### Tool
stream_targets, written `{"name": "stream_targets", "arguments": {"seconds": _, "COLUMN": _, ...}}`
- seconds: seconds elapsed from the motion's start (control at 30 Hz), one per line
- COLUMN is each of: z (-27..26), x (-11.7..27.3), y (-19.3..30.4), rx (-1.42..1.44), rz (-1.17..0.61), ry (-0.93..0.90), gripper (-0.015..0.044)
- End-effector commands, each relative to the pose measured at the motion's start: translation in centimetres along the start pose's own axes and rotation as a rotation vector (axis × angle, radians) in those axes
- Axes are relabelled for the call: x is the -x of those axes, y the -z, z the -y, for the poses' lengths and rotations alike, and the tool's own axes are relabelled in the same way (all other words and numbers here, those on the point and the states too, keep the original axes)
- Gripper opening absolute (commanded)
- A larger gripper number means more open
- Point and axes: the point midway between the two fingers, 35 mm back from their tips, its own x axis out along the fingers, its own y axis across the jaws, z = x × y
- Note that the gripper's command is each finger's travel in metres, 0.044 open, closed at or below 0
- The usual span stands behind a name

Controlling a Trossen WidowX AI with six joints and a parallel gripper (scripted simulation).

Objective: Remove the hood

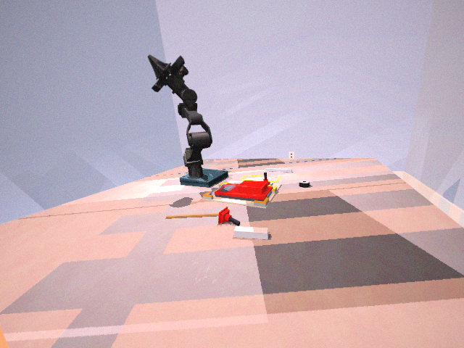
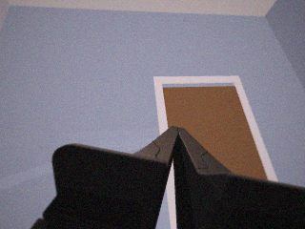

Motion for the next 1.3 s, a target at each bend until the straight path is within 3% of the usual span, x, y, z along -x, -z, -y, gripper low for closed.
{"name": "stream_targets", "arguments": {"seconds": 0.0, "z": 0.0, "x": 0.0, "y": -0.1, "rx": 0.001, "rz": 0.002, "ry": 0.001, "gripper": 0.0026}}
{"name": "stream_targets", "arguments": {"seconds": 0.53, "z": 5.4, "x": 1.3, "y": -10.5, "rx": 0.283, "rz": 0.363, "ry": 0.283, "gripper": 0.044}}
{"name": "stream_targets", "arguments": {"seconds": 0.87, "z": 7.5, "x": 5.7, "y": -17.9, "rx": 0.508, "rz": 0.602, "ry": 0.541, "gripper": 0.044}}
{"name": "stream_targets", "arguments": {"seconds": 1.27, "z": 6.6, "x": 13.8, "y": -25.4, "rx": 0.76, "rz": 0.879, "ry": 0.884, "gripper": 0.044}}
